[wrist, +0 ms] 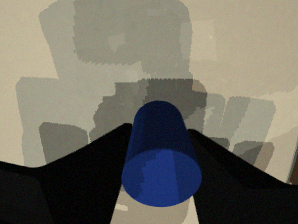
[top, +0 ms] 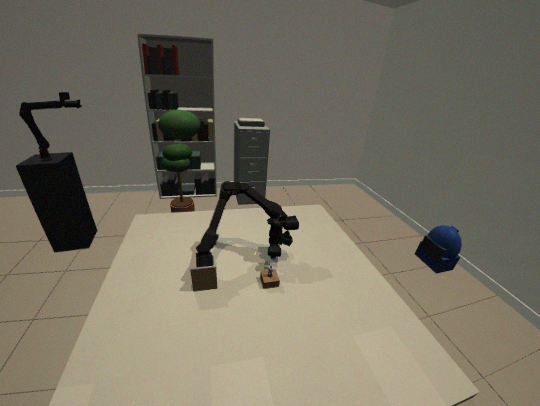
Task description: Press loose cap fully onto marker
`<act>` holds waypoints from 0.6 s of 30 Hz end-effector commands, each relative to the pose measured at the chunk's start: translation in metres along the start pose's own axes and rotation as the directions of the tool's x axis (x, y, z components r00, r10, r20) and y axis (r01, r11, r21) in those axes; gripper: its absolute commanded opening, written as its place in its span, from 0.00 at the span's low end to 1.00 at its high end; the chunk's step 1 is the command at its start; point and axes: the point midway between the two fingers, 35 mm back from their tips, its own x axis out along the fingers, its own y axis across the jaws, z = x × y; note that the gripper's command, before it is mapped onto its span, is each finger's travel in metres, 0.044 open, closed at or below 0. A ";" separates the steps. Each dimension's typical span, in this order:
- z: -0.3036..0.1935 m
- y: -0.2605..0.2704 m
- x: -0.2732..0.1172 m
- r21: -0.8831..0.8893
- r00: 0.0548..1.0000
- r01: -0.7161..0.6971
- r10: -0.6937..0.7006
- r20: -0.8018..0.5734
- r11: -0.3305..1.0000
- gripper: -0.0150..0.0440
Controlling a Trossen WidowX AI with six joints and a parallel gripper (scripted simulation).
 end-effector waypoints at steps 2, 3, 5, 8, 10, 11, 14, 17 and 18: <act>0.003 0.000 -0.017 -0.005 1.000 -0.001 0.001 0.011 1.000 0.25; 0.003 0.000 -0.020 -0.005 1.000 0.000 0.001 0.011 1.000 0.25; 0.002 0.000 -0.026 -0.005 1.000 0.000 0.000 0.011 1.000 0.25; 0.002 0.000 -0.035 -0.005 1.000 0.000 0.000 0.011 1.000 0.25; 0.002 0.000 -0.041 -0.005 1.000 0.000 0.001 0.011 1.000 0.25; 0.001 0.000 -0.043 -0.005 1.000 -0.001 0.001 0.011 1.000 0.25; 0.001 0.000 -0.050 -0.005 1.000 -0.001 0.001 0.010 1.000 0.25; 0.001 0.000 -0.051 -0.005 1.000 -0.001 0.001 0.011 1.000 0.25; 0.001 -0.003 -0.052 -0.005 1.000 0.000 0.000 0.011 1.000 0.25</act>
